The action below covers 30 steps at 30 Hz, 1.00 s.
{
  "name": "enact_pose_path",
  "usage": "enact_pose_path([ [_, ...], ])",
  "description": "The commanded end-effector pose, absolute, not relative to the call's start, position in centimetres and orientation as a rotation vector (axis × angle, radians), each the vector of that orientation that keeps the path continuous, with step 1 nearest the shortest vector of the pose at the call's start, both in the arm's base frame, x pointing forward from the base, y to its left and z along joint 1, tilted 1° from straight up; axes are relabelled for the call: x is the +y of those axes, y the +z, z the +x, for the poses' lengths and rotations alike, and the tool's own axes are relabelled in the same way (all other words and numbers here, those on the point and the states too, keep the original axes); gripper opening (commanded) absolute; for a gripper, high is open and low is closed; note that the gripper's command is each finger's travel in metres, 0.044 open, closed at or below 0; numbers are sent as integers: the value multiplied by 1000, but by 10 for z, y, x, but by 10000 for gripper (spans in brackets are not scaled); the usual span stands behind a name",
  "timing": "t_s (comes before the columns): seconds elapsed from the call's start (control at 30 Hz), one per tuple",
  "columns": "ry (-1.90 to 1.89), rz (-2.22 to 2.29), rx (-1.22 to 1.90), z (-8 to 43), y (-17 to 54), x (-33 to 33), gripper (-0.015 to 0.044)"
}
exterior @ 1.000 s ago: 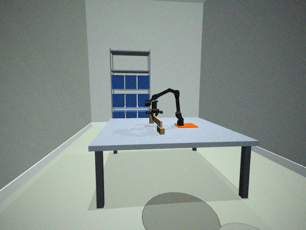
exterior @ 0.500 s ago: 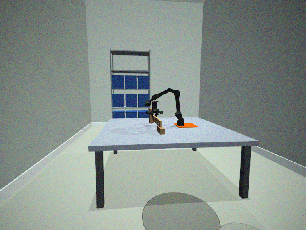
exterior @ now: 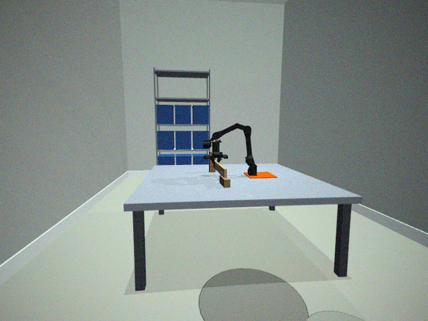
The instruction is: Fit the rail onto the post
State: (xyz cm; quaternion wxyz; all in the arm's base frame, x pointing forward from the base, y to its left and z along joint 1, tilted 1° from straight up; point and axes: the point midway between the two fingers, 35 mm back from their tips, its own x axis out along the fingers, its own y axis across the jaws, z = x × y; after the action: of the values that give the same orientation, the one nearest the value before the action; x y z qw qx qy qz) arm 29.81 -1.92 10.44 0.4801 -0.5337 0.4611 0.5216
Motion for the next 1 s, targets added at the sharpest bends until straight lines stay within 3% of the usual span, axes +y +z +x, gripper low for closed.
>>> enact_pose_path([
  [0.0, 1271, -1304, 1121, 299, 105, -21, 0],
  [0.97, 1271, -1305, 1121, 301, 108, -29, 0],
])
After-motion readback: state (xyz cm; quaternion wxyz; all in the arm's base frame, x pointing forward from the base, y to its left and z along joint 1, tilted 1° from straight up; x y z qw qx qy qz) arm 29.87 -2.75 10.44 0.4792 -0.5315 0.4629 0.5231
